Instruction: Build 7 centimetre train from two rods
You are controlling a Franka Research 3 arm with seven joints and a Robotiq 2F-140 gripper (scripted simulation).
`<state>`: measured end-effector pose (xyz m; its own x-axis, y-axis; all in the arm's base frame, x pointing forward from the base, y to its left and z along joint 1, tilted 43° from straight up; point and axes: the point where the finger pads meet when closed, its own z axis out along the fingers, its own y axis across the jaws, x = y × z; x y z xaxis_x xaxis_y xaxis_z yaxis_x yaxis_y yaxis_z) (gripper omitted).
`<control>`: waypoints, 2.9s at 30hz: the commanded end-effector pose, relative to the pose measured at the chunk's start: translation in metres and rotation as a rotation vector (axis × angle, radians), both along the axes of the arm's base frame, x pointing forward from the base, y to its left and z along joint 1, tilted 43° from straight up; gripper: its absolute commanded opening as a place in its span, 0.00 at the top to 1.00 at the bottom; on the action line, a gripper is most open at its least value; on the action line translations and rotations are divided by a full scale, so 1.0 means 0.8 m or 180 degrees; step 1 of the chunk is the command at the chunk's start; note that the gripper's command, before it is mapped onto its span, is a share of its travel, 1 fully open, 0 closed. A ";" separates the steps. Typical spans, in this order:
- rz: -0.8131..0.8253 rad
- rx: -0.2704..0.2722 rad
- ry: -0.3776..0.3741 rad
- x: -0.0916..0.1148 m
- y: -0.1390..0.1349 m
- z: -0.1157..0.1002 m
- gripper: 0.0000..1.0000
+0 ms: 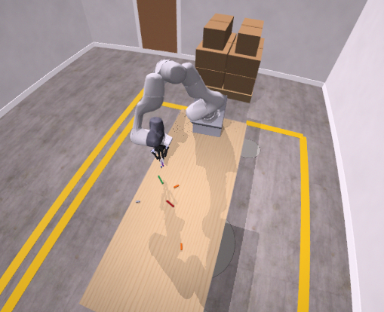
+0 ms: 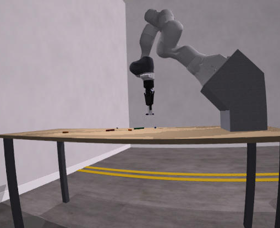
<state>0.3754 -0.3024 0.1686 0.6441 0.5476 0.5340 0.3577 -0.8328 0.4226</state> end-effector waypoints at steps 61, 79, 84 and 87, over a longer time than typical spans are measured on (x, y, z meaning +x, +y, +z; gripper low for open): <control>0.0025 -0.0020 0.0021 0.071 -0.010 -0.082 0.88; 0.0022 -0.0018 0.0021 0.071 -0.010 -0.082 0.88; 0.0017 -0.0013 0.0021 0.071 -0.010 -0.082 0.88; 0.0014 -0.0011 0.0020 0.071 -0.011 -0.082 0.88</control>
<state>0.4322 -0.3106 0.1033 0.6426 0.5583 0.5247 0.3691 -0.8257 0.4265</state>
